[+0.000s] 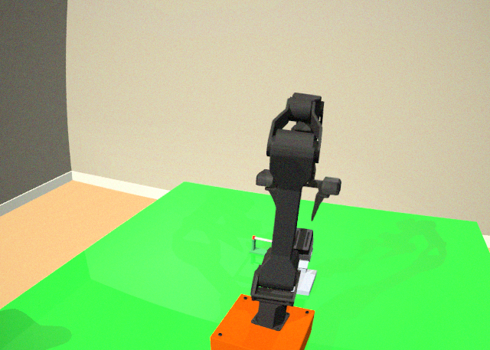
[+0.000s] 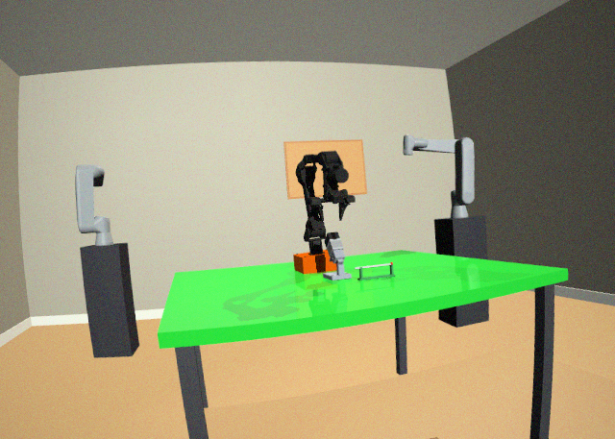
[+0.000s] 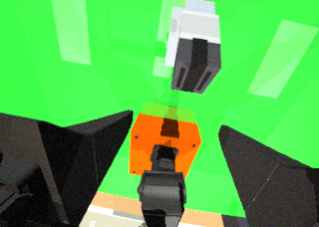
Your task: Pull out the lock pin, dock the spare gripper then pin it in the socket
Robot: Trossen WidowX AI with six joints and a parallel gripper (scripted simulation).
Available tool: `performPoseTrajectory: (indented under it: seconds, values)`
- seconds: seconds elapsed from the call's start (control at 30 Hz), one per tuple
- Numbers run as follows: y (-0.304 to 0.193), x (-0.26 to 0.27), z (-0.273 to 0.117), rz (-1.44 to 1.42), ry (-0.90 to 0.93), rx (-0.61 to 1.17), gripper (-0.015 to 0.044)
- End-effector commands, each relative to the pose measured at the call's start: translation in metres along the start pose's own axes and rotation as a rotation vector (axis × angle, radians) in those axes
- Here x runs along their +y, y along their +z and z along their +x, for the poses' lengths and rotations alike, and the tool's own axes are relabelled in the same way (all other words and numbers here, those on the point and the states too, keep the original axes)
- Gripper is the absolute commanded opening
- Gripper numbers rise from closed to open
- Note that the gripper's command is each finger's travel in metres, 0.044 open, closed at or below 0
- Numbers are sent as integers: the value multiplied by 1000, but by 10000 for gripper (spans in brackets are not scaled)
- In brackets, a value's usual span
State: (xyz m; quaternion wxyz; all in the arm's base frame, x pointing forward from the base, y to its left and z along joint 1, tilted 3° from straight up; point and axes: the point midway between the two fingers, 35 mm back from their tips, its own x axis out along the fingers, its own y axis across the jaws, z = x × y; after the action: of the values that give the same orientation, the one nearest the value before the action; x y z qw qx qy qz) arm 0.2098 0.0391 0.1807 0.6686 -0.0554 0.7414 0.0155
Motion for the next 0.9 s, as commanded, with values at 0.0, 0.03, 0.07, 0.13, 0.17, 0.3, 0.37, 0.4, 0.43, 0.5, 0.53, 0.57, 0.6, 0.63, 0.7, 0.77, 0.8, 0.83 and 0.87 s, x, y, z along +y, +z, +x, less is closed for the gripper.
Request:
performPoseTrajectory:
  seconds: [0.0,0.03,0.07,0.13,0.17,0.3,0.37,0.4,0.43,0.5,0.53,0.57,0.6,0.63,0.7,0.77,0.8,0.83,0.87]
  values:
    - [4,35,-3,-8,9,-7,282]
    - [4,47,-4,-8,11,-7,256]
    - [3,60,-4,-8,12,-7,230]
    - [0,83,-5,-8,13,-6,180]
    - [3,89,-5,-11,9,-5,180]
    - [6,91,-6,-27,5,-6,180]
    - [22,92,-5,-146,-16,-16,180]
    - [35,93,-4,-237,-34,-21,180]
    - [47,94,-3,-328,-52,-25,180]
    - [72,94,2,-510,-89,-27,180]
    - [85,94,4,-601,-109,-25,180]
    - [97,94,7,-691,-129,-21,180]
    - [109,94,11,-782,-148,-16,180]
    - [122,93,15,-872,-168,-8,180]
    - [146,92,24,-1052,-207,14,180]
    - [169,89,35,-1232,-245,45,180]
    - [177,88,39,-1293,-258,58,180]
    - [184,87,43,-1353,-270,71,180]
    - [192,86,47,-1413,-281,85,180]
